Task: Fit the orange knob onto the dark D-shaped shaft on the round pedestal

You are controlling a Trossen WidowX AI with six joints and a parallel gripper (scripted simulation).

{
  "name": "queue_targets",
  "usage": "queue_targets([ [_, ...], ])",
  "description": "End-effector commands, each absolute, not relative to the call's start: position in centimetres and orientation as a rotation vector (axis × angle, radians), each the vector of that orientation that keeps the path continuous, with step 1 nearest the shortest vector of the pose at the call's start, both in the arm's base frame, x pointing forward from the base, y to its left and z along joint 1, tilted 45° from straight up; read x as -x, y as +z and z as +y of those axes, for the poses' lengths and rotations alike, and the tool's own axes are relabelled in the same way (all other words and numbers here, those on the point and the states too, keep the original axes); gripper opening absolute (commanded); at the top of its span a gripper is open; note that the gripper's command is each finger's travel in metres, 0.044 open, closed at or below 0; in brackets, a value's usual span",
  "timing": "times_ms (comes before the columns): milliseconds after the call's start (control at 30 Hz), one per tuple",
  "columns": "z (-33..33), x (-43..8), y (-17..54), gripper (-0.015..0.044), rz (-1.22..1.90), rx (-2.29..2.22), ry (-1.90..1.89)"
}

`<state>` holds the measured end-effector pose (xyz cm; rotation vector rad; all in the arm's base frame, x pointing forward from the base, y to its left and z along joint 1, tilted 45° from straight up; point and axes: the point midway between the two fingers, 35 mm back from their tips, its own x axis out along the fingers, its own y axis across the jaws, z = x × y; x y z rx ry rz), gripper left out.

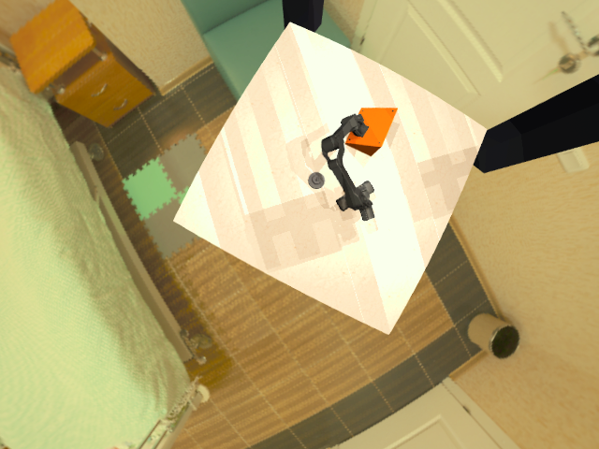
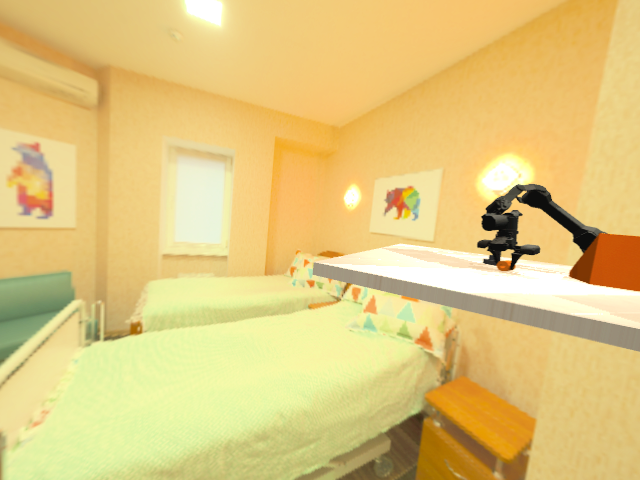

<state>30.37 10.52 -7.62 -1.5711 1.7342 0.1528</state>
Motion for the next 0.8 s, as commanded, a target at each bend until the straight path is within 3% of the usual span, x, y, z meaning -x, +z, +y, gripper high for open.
queue_targets([
  [0, 10.5, -30.4, -7.5, 0.0179, 1.720, 1.567, 0.167],
  [767, 9.9, -29.2, -5.4, 0.0179, 1.407, 1.418, 0.453],
])
